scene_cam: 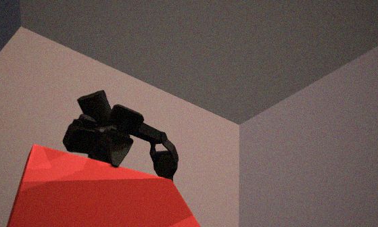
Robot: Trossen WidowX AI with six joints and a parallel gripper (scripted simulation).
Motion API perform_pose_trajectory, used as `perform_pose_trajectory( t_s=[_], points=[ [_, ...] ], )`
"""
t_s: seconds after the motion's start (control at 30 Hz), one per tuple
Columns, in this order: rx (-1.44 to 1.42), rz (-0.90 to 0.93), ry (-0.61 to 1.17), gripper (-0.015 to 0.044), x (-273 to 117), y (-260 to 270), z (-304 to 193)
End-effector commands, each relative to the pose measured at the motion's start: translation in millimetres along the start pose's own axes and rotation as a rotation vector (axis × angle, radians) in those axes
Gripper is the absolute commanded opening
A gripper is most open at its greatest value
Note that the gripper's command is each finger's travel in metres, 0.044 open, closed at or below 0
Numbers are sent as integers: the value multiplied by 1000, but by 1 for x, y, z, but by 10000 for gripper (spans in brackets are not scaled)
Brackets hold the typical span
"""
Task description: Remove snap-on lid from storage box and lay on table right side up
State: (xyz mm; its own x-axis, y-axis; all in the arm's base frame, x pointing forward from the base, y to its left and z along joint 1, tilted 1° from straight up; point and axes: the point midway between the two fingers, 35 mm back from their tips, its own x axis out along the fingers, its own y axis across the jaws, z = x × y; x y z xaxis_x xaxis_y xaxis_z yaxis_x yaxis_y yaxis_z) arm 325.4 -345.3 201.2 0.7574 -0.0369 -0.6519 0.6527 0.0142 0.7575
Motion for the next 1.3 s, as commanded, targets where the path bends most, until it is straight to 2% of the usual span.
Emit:
perform_pose_trajectory(
  t_s=[0.0, 1.27],
  points=[
    [-8, 11, 3, 0, 1, 0, 0],
    [-8, 11, 3, 0, 21, -23, 0]
  ],
)
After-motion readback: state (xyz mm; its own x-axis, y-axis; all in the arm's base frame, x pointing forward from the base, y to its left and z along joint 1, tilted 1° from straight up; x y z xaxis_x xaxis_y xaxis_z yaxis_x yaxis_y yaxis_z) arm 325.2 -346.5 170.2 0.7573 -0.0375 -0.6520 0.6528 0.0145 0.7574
